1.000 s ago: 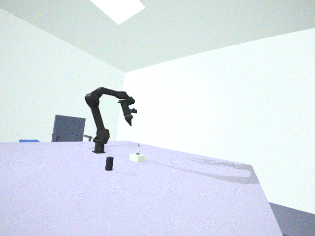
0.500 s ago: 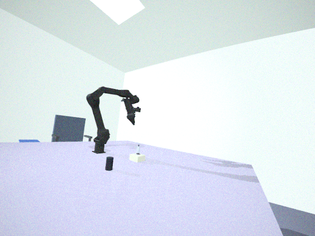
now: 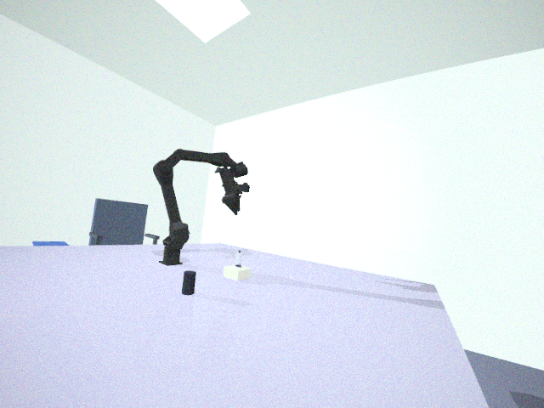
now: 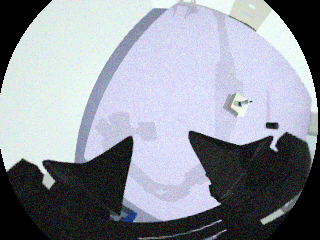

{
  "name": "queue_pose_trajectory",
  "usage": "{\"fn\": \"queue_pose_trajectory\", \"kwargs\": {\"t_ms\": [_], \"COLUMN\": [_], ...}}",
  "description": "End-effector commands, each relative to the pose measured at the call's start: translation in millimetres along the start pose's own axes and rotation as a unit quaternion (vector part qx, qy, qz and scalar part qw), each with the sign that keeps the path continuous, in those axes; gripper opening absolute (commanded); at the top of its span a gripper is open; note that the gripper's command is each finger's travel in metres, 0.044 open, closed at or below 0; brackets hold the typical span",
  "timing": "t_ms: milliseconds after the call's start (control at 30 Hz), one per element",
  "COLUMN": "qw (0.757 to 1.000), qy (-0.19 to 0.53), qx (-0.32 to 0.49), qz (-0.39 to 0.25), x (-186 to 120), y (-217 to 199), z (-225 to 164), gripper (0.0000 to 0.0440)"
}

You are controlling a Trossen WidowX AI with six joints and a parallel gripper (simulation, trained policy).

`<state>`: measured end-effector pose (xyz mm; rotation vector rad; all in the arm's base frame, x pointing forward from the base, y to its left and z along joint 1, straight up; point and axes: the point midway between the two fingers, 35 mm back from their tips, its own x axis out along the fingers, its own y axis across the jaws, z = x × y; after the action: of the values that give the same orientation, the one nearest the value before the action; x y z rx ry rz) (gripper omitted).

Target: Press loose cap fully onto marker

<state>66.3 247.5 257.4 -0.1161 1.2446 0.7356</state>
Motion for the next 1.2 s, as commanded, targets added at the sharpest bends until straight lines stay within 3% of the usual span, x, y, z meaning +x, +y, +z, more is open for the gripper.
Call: {"fn": "queue_pose_trajectory", "kwargs": {"t_ms": [0,1167], "qw": [1.0,0.979], "qy": [0.004,-0.008], "qx": [0.02,0.193], "qz": [-0.008,-0.066], "x": [2,-9], "y": [-5,-84], "z": [7,72], "gripper": [0.0334,0.0336]}}
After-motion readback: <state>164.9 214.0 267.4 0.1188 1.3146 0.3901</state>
